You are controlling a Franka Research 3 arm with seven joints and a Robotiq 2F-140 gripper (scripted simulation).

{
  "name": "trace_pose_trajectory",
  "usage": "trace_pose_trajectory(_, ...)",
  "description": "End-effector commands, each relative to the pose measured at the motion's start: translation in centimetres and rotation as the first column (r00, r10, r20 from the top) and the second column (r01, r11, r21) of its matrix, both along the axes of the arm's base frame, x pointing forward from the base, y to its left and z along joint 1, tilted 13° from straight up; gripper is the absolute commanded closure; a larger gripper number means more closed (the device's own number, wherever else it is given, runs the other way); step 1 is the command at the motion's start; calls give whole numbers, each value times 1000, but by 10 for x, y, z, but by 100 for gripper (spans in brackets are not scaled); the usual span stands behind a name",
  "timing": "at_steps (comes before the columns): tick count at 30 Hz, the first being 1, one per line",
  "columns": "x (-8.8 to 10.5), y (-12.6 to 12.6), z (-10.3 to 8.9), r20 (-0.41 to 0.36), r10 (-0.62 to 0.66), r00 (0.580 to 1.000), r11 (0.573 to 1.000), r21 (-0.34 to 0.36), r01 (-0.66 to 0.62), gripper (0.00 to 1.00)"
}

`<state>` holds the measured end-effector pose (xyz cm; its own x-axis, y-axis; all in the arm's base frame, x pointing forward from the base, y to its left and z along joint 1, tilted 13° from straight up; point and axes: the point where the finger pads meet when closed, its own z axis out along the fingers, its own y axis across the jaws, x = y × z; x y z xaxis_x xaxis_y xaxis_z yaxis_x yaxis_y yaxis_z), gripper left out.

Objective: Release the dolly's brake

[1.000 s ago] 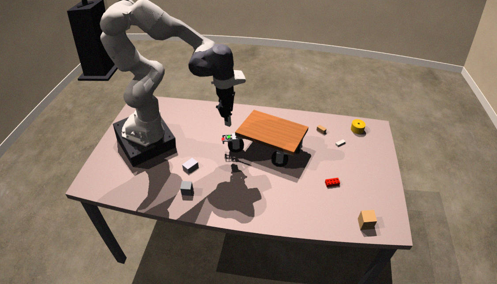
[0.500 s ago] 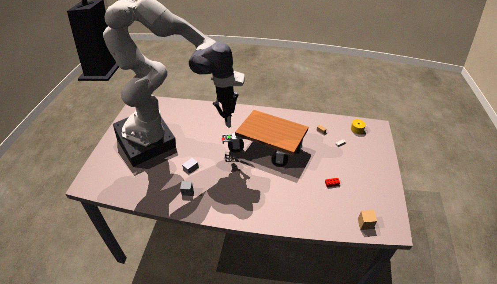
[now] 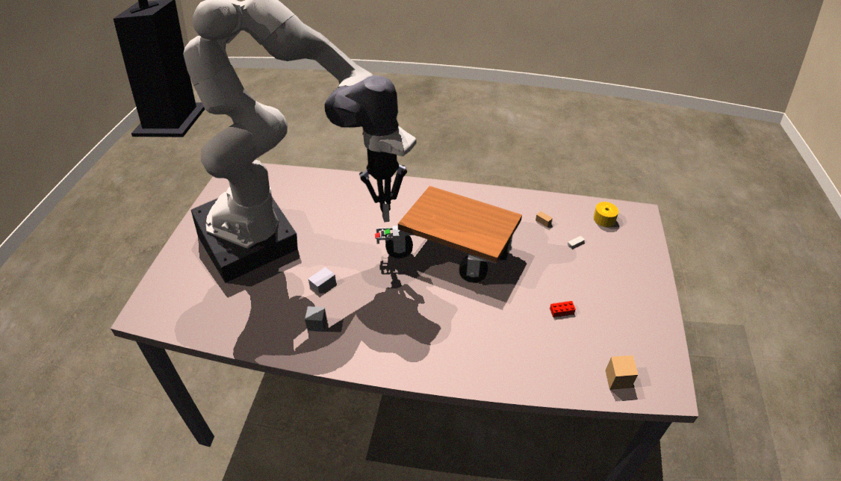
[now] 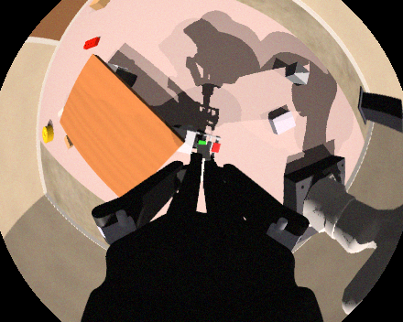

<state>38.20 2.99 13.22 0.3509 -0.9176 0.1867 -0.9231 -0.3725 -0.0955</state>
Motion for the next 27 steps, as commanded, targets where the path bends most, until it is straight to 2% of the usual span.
trace_pose_trajectory(1,3,1,-6,18,-183,983,983,10,183,100)
trace_pose_trajectory(18,7,-3,-33,18,-183,983,983,10,183,100)
trace_pose_trajectory(27,8,-4,-40,18,-183,983,983,10,183,100)
